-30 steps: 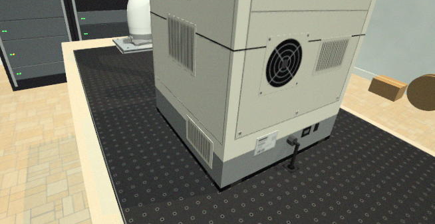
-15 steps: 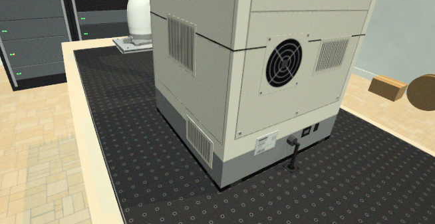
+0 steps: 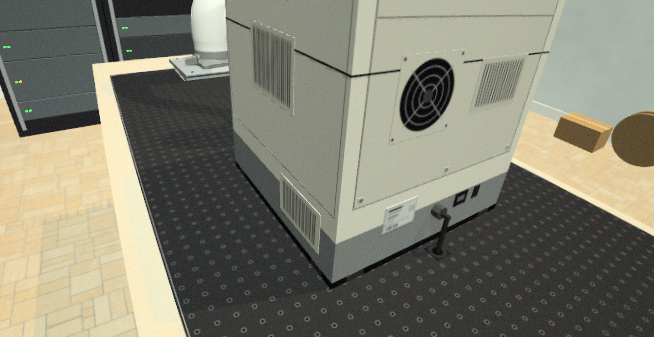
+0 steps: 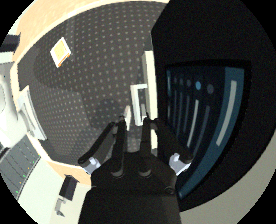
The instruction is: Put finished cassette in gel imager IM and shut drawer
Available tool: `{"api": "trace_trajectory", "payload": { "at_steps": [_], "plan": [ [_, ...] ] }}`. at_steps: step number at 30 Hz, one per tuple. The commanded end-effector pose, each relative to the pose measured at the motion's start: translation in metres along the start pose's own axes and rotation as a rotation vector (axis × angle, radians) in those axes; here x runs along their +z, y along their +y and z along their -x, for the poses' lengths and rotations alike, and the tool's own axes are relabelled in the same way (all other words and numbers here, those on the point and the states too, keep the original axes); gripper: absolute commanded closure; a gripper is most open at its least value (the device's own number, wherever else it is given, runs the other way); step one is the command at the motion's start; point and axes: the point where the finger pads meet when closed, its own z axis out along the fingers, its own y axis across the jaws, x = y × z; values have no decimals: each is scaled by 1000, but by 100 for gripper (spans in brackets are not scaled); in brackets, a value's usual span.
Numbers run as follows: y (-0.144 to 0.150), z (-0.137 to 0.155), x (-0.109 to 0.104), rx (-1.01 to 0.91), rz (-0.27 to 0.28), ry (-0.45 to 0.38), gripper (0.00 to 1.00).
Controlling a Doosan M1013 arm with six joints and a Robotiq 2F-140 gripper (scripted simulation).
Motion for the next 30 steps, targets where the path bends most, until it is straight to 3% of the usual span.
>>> {"api": "trace_trajectory", "payload": {
  "at_steps": [1,30],
  "plan": [
    [0,0,3,0,0,0,73],
    [0,0,36,0,0,0,73]
  ]
}}
